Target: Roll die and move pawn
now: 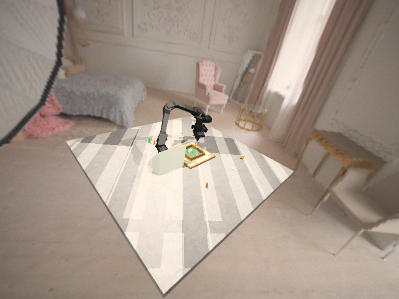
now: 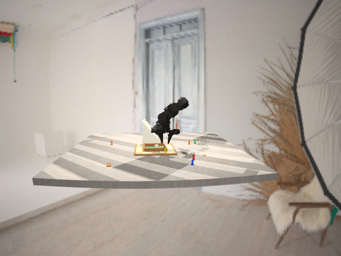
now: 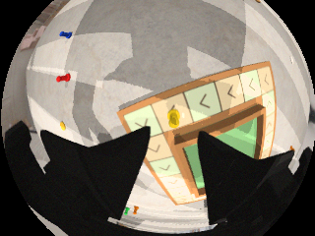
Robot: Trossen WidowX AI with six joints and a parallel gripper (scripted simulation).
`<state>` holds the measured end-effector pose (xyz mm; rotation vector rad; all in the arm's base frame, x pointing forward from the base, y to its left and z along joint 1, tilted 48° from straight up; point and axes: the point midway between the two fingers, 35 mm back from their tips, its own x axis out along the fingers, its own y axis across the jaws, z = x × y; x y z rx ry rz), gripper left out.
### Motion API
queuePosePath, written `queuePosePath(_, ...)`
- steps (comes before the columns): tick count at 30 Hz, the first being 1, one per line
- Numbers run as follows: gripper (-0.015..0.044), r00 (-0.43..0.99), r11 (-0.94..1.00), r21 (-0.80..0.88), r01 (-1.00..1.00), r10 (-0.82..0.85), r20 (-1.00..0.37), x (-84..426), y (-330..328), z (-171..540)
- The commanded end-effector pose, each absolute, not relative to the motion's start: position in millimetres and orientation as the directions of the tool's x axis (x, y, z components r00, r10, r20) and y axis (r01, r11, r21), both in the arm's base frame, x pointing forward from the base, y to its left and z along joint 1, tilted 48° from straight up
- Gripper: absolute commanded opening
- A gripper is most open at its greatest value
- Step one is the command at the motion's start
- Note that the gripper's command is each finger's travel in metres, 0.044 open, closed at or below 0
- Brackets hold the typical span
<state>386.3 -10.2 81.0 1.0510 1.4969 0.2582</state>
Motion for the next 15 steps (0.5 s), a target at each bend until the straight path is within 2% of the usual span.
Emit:
queuePosePath(1,0.02,0.13,0.561,0.692,0.454,0.727,-0.674,385.9,-0.9,74.7)
queuePosePath(15,0.02,0.13,0.561,0.692,0.454,0.727,-0.674,388.5,12.7,61.8)
